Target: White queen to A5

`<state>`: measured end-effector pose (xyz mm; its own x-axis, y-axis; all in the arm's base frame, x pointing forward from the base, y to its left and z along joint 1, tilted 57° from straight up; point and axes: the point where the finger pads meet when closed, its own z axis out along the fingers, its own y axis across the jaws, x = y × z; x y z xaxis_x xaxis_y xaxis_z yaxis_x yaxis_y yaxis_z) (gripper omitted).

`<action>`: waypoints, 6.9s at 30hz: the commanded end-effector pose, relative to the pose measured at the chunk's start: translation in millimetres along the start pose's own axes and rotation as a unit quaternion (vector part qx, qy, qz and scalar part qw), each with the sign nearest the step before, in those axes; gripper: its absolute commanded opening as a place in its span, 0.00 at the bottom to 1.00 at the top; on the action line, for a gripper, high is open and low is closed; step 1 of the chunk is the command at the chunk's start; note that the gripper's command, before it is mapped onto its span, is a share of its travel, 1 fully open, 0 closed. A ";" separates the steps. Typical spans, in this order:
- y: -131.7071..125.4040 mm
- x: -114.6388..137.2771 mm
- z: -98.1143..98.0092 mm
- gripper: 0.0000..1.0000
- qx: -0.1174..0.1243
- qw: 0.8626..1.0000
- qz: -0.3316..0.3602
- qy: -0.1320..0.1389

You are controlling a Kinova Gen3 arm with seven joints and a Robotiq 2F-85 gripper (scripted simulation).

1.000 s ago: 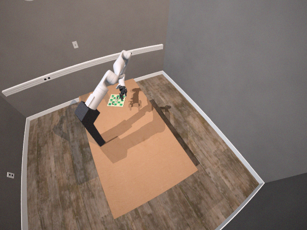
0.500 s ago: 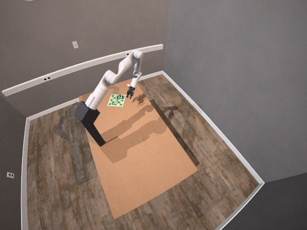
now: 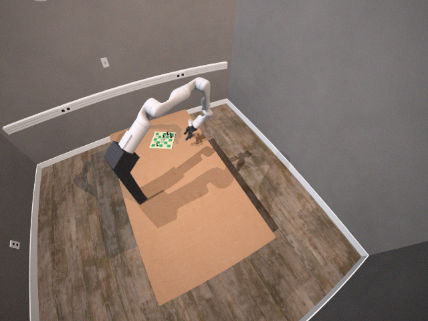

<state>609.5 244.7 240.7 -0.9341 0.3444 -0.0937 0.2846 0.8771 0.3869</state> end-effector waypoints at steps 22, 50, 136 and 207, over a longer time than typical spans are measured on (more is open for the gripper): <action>6.3 -57.3 6.3 1.00 -0.117 0.992 0.028 0.030; 6.3 -57.3 6.3 1.00 -0.117 0.992 0.028 0.030; 8.5 56.0 -26.2 1.00 -0.033 0.984 -0.165 -0.059; 65.3 229.7 76.9 1.00 0.216 0.632 -0.679 -0.305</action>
<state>434.6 404.9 178.5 -0.1679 -0.8714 -0.4609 -0.5353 0.4732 -0.6997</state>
